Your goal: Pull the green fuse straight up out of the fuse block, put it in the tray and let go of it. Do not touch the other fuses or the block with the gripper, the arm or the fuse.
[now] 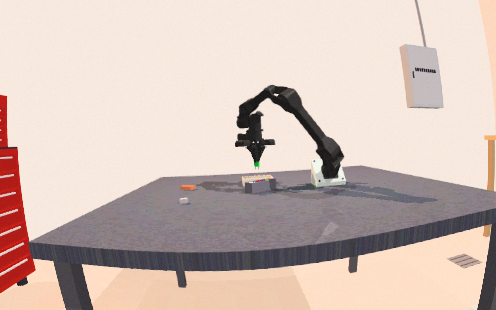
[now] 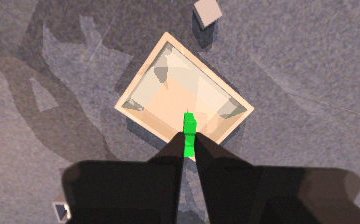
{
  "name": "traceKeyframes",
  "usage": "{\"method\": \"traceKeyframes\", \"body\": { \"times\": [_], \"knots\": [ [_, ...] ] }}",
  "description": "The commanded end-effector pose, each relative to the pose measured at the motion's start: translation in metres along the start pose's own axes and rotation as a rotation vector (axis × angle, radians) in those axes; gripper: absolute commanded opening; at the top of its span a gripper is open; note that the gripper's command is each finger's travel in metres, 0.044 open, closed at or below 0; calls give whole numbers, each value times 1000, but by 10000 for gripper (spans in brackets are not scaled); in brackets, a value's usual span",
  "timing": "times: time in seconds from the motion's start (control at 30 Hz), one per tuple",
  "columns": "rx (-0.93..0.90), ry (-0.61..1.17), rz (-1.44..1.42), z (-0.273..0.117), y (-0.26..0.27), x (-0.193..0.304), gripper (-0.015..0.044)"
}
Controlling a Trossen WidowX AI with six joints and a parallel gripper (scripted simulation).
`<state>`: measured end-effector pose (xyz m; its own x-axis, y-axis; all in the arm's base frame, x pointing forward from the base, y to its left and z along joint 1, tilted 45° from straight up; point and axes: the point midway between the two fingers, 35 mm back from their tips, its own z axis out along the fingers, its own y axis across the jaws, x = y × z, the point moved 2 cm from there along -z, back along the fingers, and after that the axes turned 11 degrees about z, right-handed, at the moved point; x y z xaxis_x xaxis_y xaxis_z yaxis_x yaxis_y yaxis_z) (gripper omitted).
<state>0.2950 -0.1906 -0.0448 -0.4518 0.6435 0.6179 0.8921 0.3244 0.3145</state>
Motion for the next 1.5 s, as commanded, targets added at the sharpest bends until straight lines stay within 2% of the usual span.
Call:
{"method": "traceKeyframes", "body": {
  "times": [0.0, 0.83, 1.23, 1.27, 1.4, 1.47],
  "knots": [
    [7, -4, -13, 3, 0, -2, 0],
    [6, -3, -14, 41, 0, -2, 0],
    [13, -5, -19, 38, 0, -2, 315],
    [13, -5, -18, 36, 0, -2, 330],
    [8, -4, -14, 2, 0, -2, 330],
    [7, -4, -13, 0, 0, -2, 330]
  ]
}}
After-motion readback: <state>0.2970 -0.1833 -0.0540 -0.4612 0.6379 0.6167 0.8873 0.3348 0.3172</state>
